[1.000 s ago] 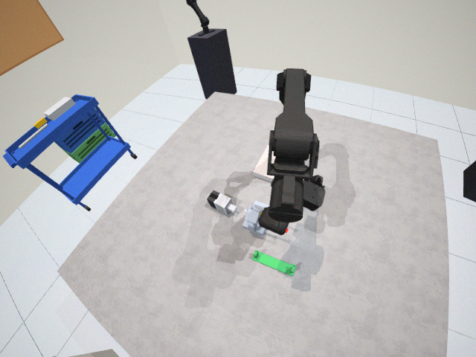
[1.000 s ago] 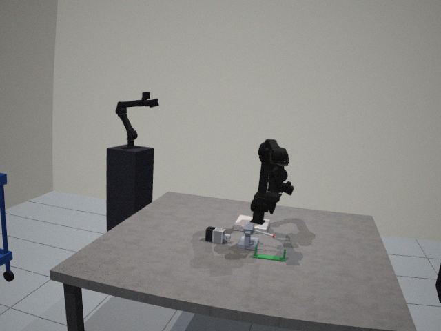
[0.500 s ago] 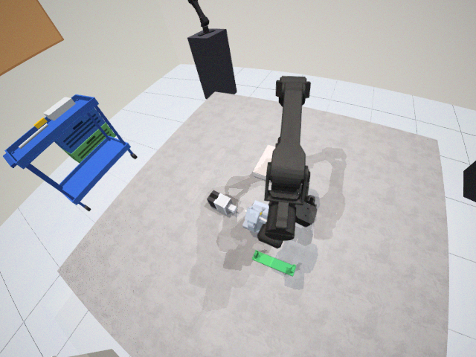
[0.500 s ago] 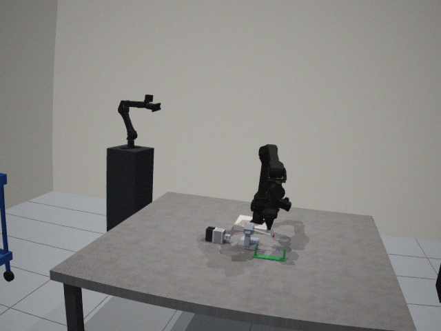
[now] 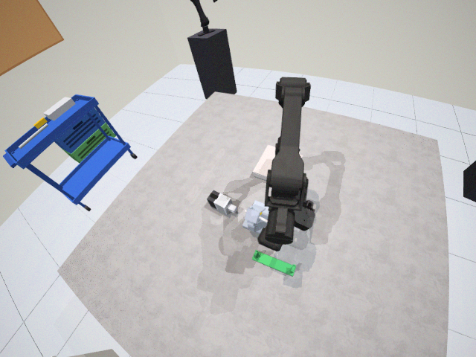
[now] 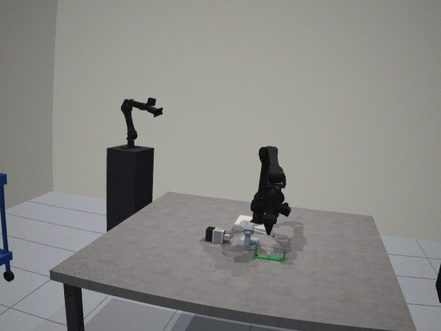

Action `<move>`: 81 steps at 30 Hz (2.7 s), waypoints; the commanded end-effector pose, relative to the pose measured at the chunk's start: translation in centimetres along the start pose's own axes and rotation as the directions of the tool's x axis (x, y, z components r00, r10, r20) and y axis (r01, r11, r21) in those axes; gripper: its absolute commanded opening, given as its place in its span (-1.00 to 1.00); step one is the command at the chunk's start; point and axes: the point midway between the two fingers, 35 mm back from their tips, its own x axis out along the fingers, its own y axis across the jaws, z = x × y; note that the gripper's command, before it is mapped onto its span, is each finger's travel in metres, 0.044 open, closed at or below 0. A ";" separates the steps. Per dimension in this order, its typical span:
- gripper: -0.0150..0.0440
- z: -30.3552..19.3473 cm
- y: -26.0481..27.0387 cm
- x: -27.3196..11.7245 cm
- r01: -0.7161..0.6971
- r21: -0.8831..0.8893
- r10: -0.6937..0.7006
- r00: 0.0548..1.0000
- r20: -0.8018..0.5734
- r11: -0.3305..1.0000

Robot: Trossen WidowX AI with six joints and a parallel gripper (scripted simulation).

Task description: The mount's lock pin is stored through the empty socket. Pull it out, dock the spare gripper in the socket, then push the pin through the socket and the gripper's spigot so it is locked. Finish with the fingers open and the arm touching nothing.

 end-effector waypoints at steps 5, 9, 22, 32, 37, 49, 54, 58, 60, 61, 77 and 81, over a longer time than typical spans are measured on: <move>0.53 -0.1 0.0 1.4 0.000 -0.003 0.000 1.000 -0.005 1.000; 0.53 -0.1 0.1 2.1 0.000 -0.003 0.000 1.000 -0.005 1.000; 0.53 -0.2 0.2 3.6 -0.001 -0.003 0.001 1.000 -0.005 1.000; -0.28 -0.2 0.2 3.6 -0.001 -0.003 0.001 1.000 -0.005 1.000; -0.49 -0.2 0.2 3.6 -0.001 -0.003 0.001 1.000 -0.005 1.000; -0.49 0.0 0.3 3.2 -0.008 -0.006 0.008 0.998 0.062 1.000; -0.49 0.3 0.3 2.7 -0.011 -0.011 0.013 0.990 0.142 1.000; -0.49 0.5 0.3 2.6 -0.010 -0.014 0.012 0.985 0.169 1.000; -0.49 0.6 0.3 2.6 -0.009 -0.015 0.012 0.985 0.171 1.000; -0.49 0.6 0.3 2.6 -0.009 -0.016 0.012 0.985 0.173 1.000; -0.49 1.6 0.3 2.0 -0.007 -0.016 0.010 0.983 0.185 1.000; -0.49 1.9 0.3 2.0 -0.007 -0.016 0.010 0.983 0.185 1.000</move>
